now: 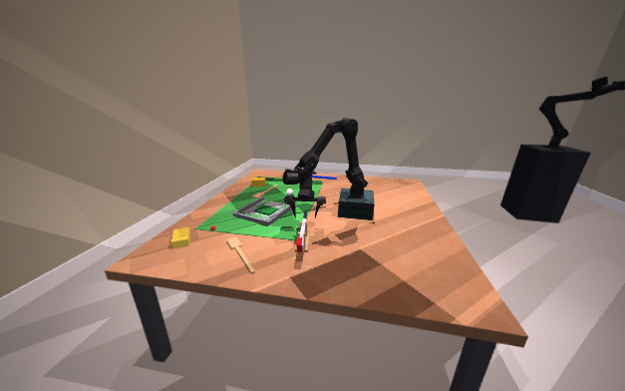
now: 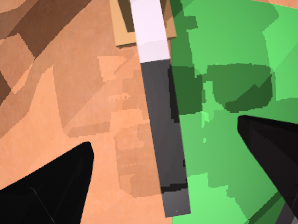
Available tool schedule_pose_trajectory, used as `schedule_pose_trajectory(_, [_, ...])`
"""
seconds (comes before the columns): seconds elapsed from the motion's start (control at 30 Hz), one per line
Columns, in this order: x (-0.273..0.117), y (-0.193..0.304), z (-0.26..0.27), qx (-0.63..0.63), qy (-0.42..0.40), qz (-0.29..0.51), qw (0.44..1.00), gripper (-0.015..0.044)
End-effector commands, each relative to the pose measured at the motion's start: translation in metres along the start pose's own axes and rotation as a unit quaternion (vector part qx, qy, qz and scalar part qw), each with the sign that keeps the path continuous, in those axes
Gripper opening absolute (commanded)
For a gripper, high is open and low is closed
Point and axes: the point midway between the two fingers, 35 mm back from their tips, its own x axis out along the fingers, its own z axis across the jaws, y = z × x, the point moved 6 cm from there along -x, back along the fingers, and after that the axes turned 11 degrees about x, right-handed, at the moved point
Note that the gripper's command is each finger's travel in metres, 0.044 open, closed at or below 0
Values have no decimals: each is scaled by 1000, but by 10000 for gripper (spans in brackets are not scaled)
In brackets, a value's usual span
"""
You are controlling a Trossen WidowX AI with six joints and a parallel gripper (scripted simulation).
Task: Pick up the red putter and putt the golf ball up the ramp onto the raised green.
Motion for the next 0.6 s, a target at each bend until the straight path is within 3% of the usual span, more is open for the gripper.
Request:
schedule_pose_trajectory(0.0, [6, 2, 0, 3, 0, 3, 1000, 440])
schedule_pose_trajectory(0.37, [20, 6, 0, 3, 0, 3, 1000, 440])
schedule_pose_trajectory(0.57, [18, 5, -1, 0, -1, 1, 1000, 282])
